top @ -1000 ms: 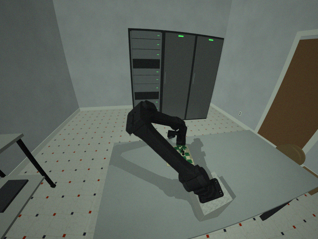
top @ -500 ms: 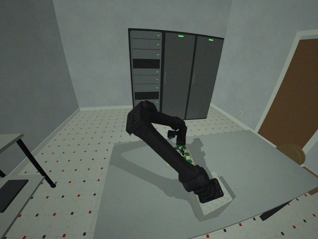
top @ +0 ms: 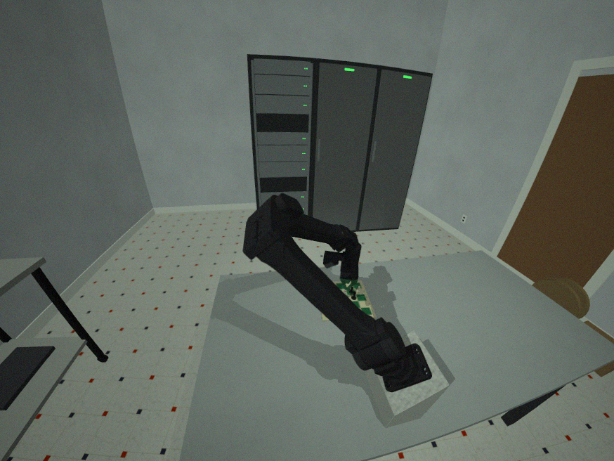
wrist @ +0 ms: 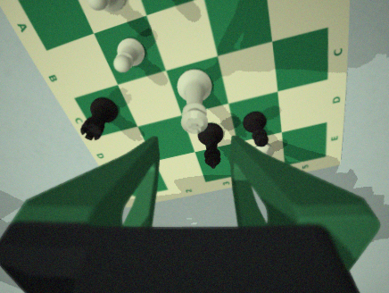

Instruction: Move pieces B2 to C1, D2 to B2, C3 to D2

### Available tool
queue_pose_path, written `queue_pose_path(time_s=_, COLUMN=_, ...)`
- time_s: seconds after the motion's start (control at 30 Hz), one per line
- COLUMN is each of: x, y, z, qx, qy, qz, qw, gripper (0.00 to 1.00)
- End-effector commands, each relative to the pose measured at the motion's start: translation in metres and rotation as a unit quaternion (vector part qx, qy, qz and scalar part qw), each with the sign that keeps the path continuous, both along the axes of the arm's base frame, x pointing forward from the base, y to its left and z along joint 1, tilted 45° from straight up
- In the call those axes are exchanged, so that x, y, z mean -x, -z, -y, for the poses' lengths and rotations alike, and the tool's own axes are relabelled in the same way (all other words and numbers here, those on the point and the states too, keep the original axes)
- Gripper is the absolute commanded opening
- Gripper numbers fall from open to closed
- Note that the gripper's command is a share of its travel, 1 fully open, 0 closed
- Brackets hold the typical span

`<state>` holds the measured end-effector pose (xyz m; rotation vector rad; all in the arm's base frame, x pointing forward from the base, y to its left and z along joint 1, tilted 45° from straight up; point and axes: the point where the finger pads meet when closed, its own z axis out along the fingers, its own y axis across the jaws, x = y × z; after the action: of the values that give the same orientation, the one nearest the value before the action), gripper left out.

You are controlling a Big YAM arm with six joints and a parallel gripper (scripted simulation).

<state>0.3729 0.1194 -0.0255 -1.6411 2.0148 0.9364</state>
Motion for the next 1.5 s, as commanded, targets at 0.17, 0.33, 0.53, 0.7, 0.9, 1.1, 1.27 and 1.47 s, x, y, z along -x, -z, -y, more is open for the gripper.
queue_pose_path(time_s=0.17, x=-0.018, y=0.000, z=0.010, qx=-0.001, qy=0.008, qz=0.020, qw=1.000, gripper=0.39)
queue_pose_path(time_s=0.33, x=-0.018, y=0.000, z=0.010, qx=-0.001, qy=0.008, qz=0.020, qw=1.000, gripper=0.39)
queue_pose_path(time_s=0.53, x=-0.018, y=0.000, z=0.010, qx=-0.001, qy=0.008, qz=0.020, qw=1.000, gripper=0.39)
queue_pose_path(time_s=0.7, x=-0.018, y=0.000, z=0.010, qx=-0.001, qy=0.008, qz=0.020, qw=1.000, gripper=0.39)
queue_pose_path(time_s=0.9, x=-0.018, y=0.000, z=0.010, qx=-0.001, qy=0.008, qz=0.020, qw=1.000, gripper=0.39)
queue_pose_path(time_s=1.1, x=-0.018, y=0.000, z=0.010, qx=-0.001, qy=0.008, qz=0.020, qw=1.000, gripper=0.39)
queue_pose_path(time_s=1.27, x=-0.014, y=0.001, z=0.006, qx=-0.001, qy=0.006, qz=0.014, qw=1.000, gripper=0.39)
queue_pose_path(time_s=1.47, x=0.000, y=0.010, z=-0.008, qx=-0.002, qy=0.000, qz=-0.001, qw=1.000, gripper=0.39)
